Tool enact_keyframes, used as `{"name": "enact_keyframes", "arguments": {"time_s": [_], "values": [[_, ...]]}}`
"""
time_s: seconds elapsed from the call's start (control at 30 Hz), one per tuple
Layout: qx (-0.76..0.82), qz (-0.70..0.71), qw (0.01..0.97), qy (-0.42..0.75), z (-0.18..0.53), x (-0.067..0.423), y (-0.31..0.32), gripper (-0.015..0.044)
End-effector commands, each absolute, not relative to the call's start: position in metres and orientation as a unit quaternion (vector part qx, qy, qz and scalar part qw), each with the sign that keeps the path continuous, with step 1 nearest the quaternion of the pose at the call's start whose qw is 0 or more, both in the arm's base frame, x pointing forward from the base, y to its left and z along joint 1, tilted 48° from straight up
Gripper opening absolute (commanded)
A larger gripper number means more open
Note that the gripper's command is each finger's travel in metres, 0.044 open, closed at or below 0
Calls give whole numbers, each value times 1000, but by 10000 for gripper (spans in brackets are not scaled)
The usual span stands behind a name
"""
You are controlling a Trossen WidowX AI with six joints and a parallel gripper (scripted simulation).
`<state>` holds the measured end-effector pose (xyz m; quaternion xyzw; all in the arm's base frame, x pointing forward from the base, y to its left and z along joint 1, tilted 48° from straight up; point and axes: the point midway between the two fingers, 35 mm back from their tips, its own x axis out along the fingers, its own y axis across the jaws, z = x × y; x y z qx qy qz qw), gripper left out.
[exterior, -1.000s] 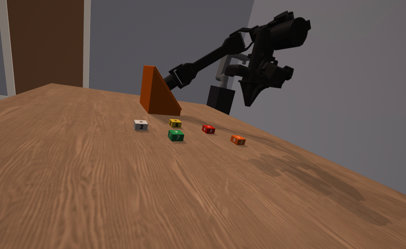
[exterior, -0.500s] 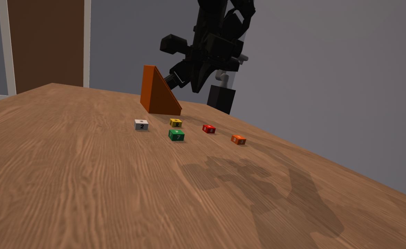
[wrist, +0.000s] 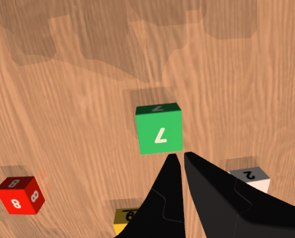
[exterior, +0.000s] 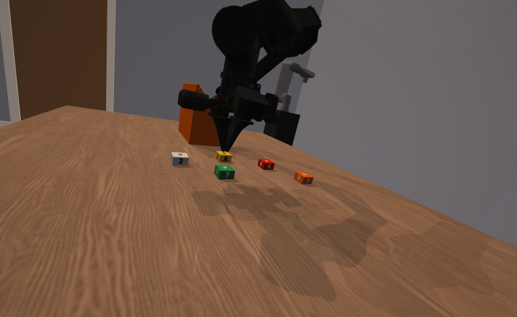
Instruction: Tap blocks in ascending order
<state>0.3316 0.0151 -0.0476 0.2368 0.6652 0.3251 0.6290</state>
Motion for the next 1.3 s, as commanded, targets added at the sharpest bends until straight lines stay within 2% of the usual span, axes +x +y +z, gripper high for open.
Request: {"name": "enact_keyframes", "arguments": {"time_s": [0.0, 0.9, 1.27], "values": [[244, 322, 630, 663, -57, 330, 21, 20], [244, 322, 630, 663, -78, 327, 43, 20], [243, 321, 631, 663, -43, 334, 4, 20]]}}
